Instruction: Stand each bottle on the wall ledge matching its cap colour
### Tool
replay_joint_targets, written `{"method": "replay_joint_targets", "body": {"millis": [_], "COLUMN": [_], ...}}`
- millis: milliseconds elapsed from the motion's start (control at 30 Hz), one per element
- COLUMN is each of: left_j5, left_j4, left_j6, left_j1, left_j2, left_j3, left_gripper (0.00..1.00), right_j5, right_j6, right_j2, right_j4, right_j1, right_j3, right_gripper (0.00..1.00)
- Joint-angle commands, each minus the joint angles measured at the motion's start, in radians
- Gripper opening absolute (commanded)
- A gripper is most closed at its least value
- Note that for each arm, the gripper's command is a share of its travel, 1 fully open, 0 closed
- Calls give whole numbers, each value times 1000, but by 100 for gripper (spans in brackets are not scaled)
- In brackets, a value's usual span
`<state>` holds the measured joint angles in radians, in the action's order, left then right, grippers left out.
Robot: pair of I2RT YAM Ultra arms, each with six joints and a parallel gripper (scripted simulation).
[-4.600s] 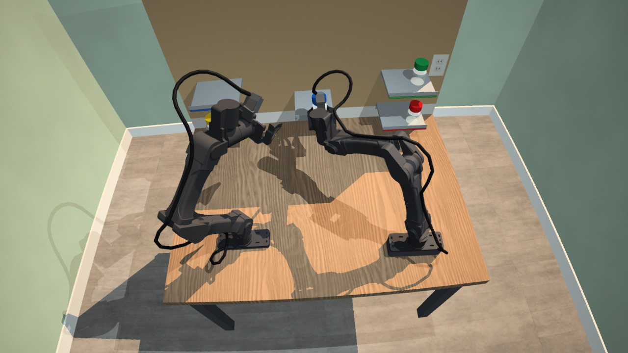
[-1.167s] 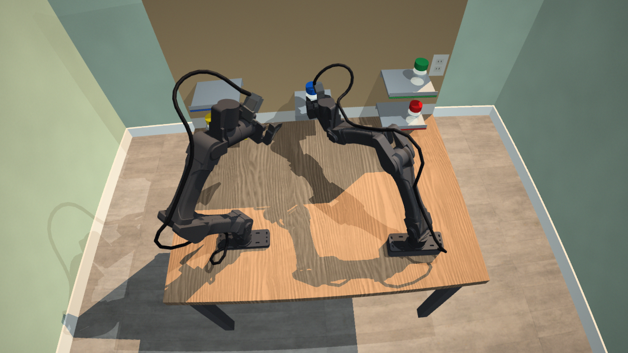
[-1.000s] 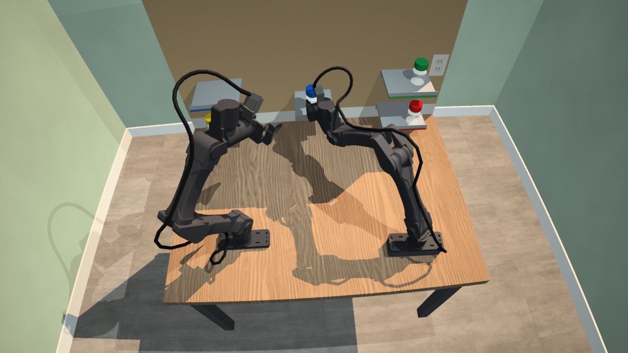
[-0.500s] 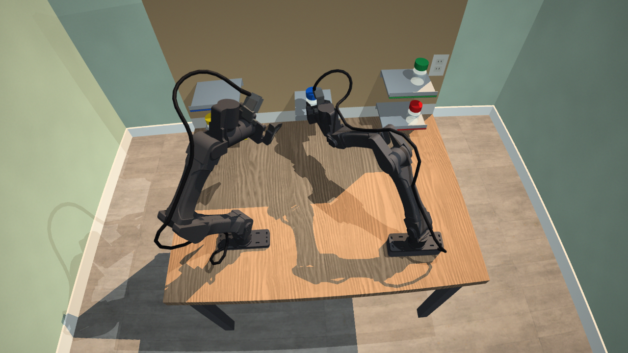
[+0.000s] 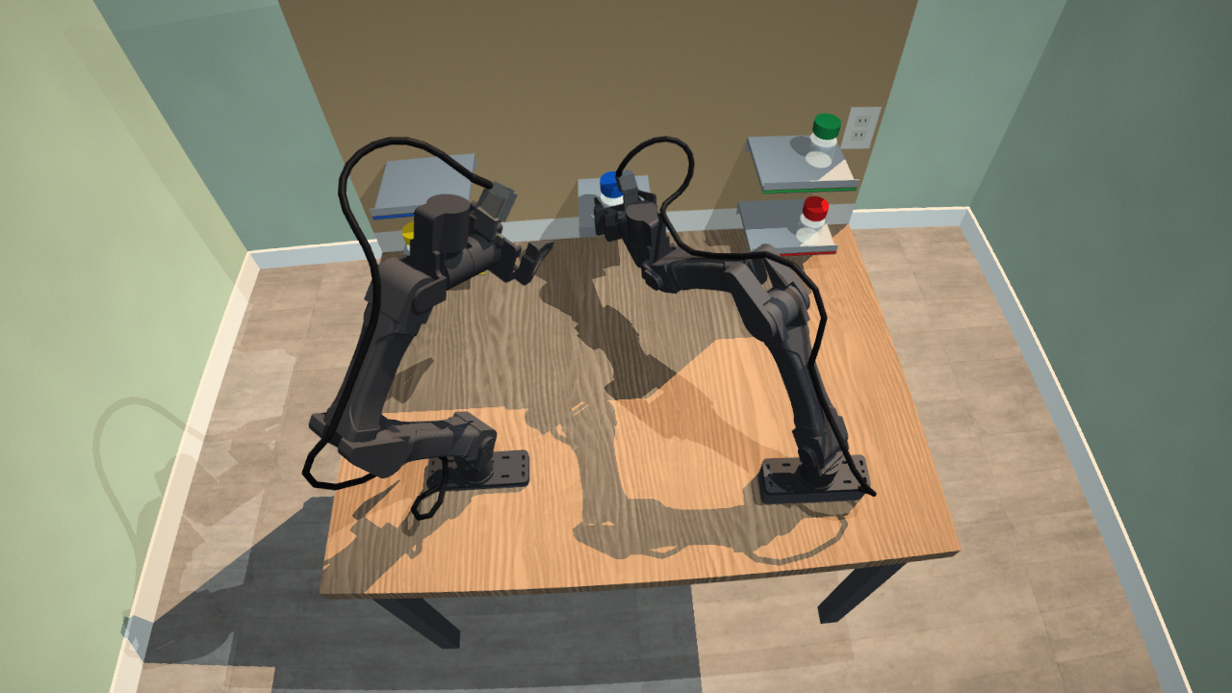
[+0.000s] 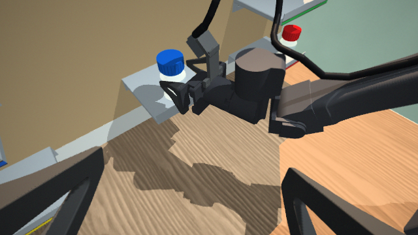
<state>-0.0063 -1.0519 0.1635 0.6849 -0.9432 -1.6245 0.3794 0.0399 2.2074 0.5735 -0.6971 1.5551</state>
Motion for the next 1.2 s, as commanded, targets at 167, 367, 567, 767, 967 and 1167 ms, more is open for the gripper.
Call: {"method": "replay_joint_targets", "body": {"millis": [167,367,567,767,967,1167], "left_j5": [6,6,6,6,6,-117], "left_j4": [0,0,0,0,0,192], "left_j6": [5,5,5,5,5,-35], "left_j1": [-13,-13,-13,-13,-13,12], "left_j2": [-12,-12,-12,-12,-12,-37], "left_j3": [-22,-22,-22,-22,-22,39], "left_gripper": [100,100,100,100,100,100], "right_j5": [13,31,68,112,122,96], "right_j6": [8,13,18,17,2,-7], "right_j2": [-67,-104,-218,-344,-370,-417], "right_j4": [41,59,103,142,147,83], "right_j1": [-12,-30,-67,-111,-106,-87], "right_j3": [-57,-113,-275,-444,-479,-512], "right_gripper": [89,89,89,89,89,89]}}
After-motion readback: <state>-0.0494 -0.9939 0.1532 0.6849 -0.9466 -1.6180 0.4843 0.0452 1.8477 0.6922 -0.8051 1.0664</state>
